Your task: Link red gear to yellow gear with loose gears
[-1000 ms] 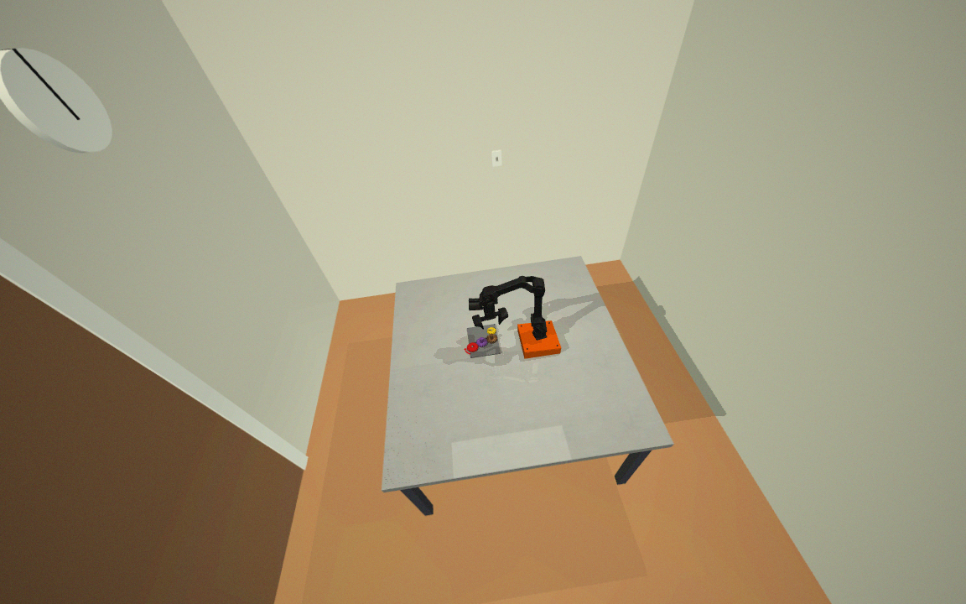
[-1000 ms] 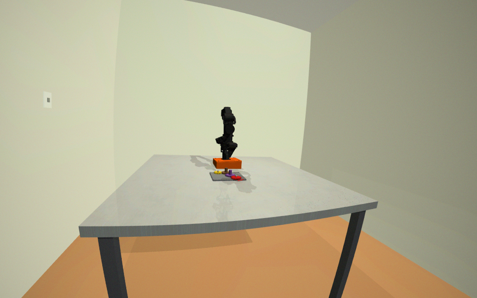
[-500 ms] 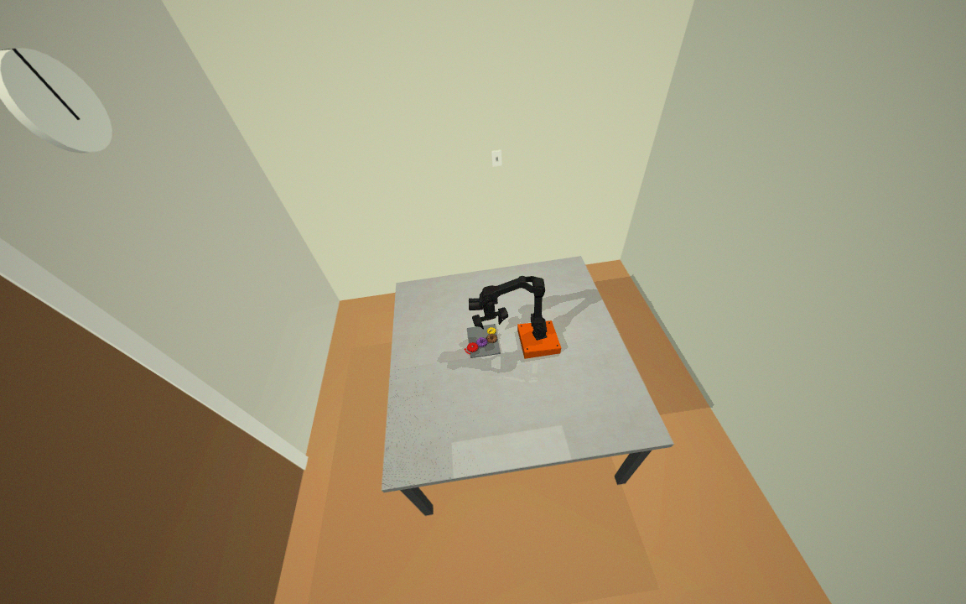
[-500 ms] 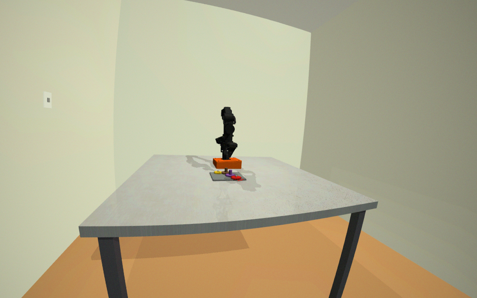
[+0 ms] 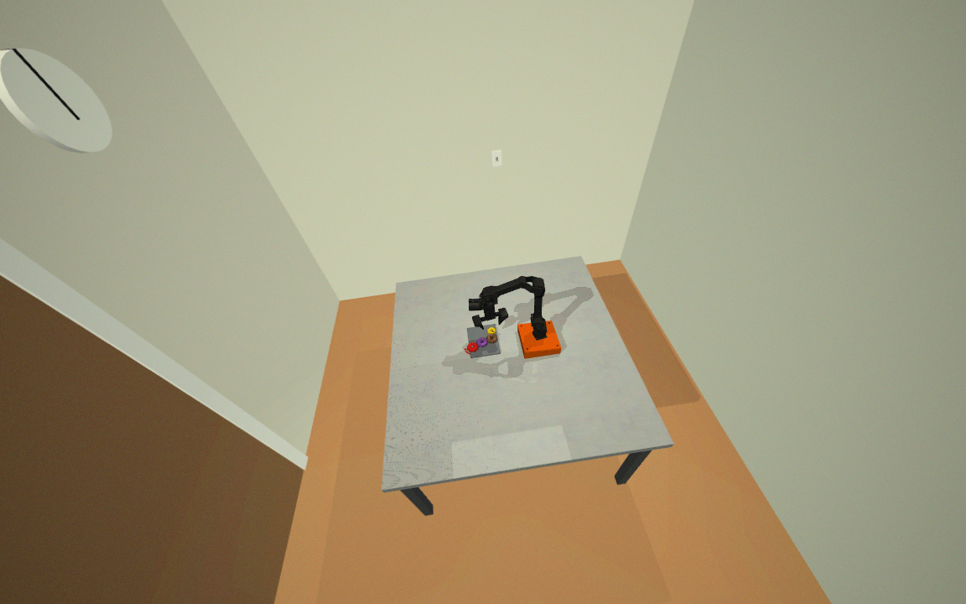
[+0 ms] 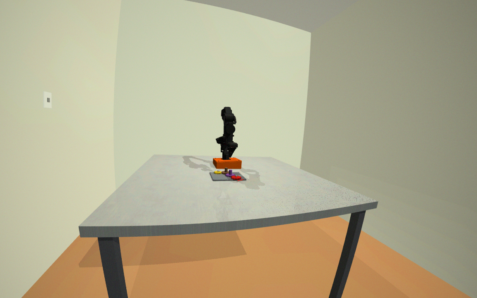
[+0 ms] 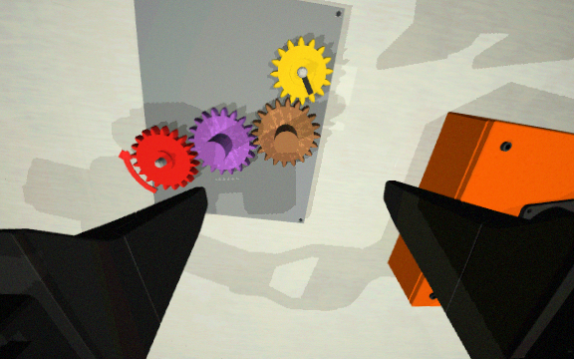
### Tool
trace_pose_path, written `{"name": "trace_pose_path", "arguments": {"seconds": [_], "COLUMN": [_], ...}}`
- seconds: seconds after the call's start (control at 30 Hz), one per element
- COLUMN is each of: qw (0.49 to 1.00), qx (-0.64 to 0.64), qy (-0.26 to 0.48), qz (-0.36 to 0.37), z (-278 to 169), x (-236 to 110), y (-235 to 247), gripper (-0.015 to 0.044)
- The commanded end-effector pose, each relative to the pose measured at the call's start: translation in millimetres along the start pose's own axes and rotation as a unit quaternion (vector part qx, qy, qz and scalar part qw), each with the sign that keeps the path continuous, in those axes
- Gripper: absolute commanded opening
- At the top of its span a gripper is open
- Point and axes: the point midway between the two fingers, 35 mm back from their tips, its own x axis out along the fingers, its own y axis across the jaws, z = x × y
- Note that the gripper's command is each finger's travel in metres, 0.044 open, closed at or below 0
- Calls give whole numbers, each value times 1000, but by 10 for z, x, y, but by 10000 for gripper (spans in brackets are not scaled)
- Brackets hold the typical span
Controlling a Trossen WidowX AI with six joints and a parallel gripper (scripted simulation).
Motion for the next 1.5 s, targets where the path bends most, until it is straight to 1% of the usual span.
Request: {"name": "trace_pose_path", "arguments": {"seconds": [0.0, 0.17, 0.37, 0.5, 0.63, 0.7, 1.47], "qw": [1000, 1000, 1000, 1000, 1000, 1000, 1000], "qx": [-5, -20, -29, -18, -6, -2, -1], "qy": [1, 3, 6, 9, 12, 13, 13], "qz": [1, 4, 5, 4, 0, -1, -1], "z": [-149, -789, -1623, -2191, -2771, -2945, -2967], "x": [-34, -151, -286, -371, -448, -470, -472], "y": [69, 248, 268, 178, -39, -133, -145], "gripper": [440, 440, 440, 440, 440, 440, 440]}}
